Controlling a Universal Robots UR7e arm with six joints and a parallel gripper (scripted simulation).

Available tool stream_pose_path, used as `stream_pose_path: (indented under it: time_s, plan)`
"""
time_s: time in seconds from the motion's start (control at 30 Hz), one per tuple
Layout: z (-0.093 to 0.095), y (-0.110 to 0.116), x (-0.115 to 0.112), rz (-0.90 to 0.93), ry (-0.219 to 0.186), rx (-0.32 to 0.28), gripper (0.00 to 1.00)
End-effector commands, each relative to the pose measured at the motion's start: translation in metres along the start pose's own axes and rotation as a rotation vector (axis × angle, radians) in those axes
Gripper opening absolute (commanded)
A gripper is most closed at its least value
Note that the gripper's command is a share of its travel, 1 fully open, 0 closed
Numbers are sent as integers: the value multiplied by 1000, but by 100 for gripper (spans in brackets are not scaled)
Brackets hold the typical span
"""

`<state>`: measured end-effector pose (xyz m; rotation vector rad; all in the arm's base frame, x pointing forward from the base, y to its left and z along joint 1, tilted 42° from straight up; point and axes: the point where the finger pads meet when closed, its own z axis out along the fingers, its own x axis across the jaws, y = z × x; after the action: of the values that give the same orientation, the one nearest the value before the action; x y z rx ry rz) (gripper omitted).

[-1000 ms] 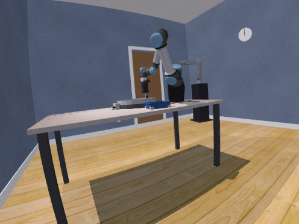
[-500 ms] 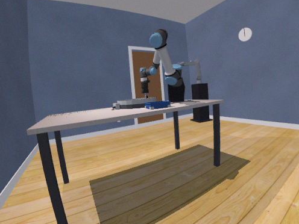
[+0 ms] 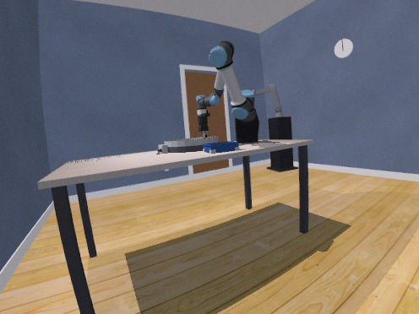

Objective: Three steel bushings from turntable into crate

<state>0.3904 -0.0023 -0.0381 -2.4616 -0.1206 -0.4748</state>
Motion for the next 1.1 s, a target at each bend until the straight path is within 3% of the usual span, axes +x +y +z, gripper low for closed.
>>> stream_pose_path:
  time_s: [0.0,1.07]
  plan:
    - [1,0,0,0,1,-1,40]
    - [9,0,0,0,1,-1,40]
